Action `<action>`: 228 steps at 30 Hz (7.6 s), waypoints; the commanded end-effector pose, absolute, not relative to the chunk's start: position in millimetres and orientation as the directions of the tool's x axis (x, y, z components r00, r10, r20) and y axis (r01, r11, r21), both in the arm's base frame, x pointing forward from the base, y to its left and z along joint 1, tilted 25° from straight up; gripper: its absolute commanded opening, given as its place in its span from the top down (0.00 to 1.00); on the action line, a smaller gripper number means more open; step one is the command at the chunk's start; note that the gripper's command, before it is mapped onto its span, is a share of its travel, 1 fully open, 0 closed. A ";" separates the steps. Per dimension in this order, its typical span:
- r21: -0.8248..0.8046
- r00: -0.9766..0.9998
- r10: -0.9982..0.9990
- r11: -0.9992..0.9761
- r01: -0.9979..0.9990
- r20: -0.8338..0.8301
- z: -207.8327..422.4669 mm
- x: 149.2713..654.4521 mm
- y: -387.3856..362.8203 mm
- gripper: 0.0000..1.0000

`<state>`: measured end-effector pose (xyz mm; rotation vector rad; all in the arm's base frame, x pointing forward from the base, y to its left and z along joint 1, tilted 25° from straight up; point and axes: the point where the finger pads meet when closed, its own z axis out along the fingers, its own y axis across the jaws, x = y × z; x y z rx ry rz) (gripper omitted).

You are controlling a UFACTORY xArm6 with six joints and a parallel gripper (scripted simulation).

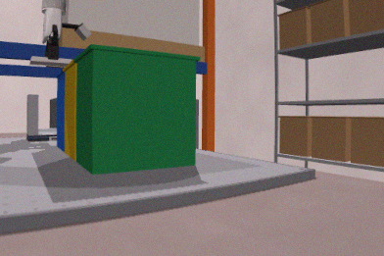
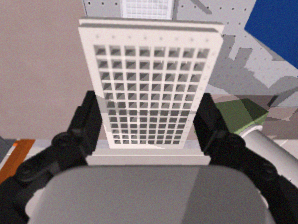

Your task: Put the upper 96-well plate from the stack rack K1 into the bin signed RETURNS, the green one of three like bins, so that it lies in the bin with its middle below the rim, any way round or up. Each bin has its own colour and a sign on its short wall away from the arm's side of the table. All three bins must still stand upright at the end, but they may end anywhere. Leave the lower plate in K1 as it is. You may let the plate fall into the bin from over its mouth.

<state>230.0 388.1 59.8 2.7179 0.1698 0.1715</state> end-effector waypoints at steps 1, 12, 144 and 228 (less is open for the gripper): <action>0.403 0.985 0.144 -0.910 0.093 0.097 61.3 230.3 389.7 1.00; 0.403 0.985 0.138 -0.911 0.087 0.100 69.0 235.1 372.0 1.00; 0.405 0.985 0.139 -0.910 0.086 0.101 218.3 327.5 26.3 1.00; 0.407 0.985 0.139 -0.909 0.086 0.101 263.7 358.8 -90.6 1.00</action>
